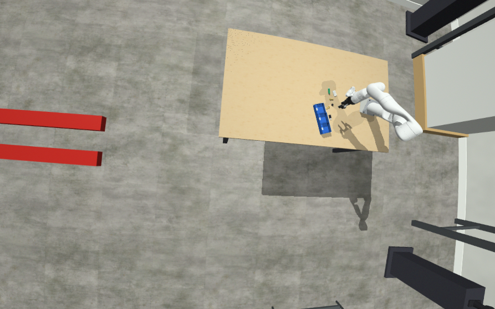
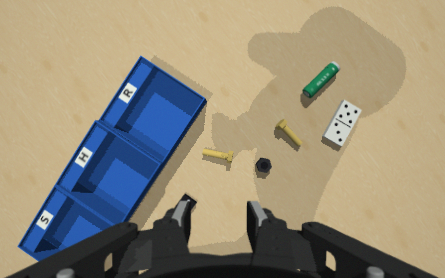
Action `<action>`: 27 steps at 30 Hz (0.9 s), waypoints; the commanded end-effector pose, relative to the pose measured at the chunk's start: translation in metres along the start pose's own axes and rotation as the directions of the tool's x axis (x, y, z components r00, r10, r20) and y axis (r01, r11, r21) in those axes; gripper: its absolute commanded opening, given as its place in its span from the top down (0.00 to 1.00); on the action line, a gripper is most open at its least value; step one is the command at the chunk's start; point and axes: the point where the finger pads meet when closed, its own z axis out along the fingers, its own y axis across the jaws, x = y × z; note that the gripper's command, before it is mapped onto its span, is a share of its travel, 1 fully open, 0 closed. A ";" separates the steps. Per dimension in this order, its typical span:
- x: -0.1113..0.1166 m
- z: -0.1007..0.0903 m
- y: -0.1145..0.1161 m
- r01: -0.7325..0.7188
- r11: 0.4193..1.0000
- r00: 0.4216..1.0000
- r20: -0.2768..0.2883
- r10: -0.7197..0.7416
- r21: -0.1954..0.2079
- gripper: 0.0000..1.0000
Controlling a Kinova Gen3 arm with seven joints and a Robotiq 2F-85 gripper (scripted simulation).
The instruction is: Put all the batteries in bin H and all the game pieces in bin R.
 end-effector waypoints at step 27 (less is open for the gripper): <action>0.073 0.063 0.158 -0.476 0.879 0.879 -0.007 0.476 -0.016 0.59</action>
